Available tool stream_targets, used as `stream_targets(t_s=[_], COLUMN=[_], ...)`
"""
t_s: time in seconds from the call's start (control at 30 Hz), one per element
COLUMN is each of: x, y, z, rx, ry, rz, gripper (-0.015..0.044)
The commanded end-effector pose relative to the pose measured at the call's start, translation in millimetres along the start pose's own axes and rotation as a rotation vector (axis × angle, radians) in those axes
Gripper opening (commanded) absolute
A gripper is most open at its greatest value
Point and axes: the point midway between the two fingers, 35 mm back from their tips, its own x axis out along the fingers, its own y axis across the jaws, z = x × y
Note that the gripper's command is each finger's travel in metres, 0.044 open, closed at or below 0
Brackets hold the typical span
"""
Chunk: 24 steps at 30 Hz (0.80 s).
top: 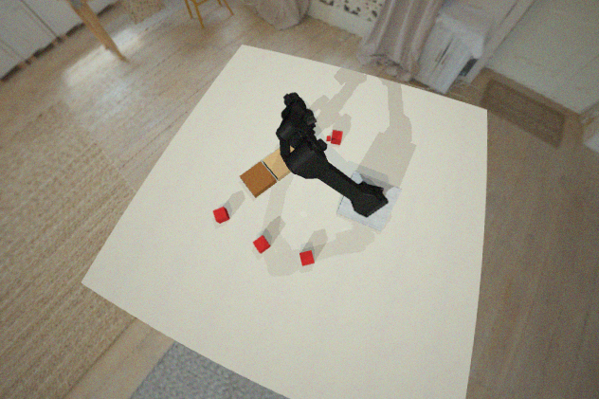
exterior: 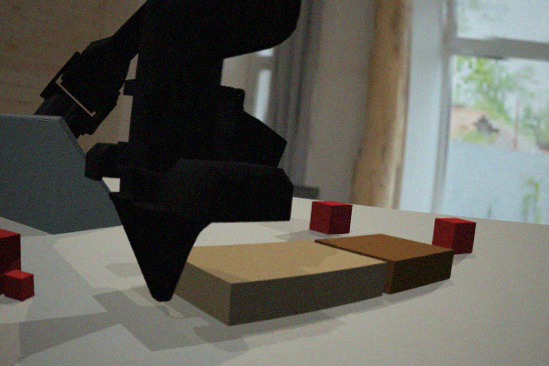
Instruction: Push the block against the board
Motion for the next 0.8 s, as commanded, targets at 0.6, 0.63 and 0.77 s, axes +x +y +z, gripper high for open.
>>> stream_targets(t_s=[0.6,0.63,0.77], x=[-2,-2,-2], y=[-2,-3,-3], z=[29,28,22], rx=[0.001,0.001,0.001], ry=[-0.004,-0.004,-0.003], rz=[-0.007,-0.007,-0.007], gripper=[0.0000,0.0000,0.0000])
